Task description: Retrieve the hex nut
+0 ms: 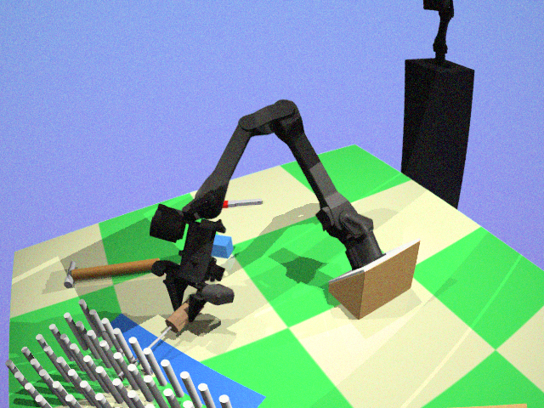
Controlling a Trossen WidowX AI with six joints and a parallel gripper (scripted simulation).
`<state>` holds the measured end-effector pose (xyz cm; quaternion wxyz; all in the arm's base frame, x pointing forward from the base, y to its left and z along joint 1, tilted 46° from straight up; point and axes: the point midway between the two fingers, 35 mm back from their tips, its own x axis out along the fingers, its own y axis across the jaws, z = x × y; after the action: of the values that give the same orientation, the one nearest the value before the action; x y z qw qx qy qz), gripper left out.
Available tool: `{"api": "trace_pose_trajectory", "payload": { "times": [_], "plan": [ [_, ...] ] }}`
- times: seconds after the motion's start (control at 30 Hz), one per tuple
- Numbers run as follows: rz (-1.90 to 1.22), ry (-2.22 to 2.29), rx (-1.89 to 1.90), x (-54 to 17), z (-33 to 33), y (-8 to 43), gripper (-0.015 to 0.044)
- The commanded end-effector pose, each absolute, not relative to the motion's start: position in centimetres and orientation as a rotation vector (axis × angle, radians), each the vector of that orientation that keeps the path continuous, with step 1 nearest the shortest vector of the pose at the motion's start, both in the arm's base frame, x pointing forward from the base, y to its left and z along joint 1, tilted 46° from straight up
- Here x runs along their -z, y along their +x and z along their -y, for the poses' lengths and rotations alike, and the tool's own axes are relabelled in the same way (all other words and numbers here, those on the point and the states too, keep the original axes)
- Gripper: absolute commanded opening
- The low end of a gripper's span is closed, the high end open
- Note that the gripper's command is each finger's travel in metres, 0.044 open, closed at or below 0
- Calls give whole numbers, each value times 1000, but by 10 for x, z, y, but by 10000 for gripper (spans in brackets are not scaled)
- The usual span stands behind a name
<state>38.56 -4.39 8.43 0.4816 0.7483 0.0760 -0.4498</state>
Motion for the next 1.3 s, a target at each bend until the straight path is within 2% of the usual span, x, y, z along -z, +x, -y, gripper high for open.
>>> {"api": "trace_pose_trajectory", "payload": {
  "times": [0.0,1.27],
  "plan": [
    [-179,1834,1087,-86,41,392,0],
    [-180,1835,1086,-79,29,413,0]
  ]
}}
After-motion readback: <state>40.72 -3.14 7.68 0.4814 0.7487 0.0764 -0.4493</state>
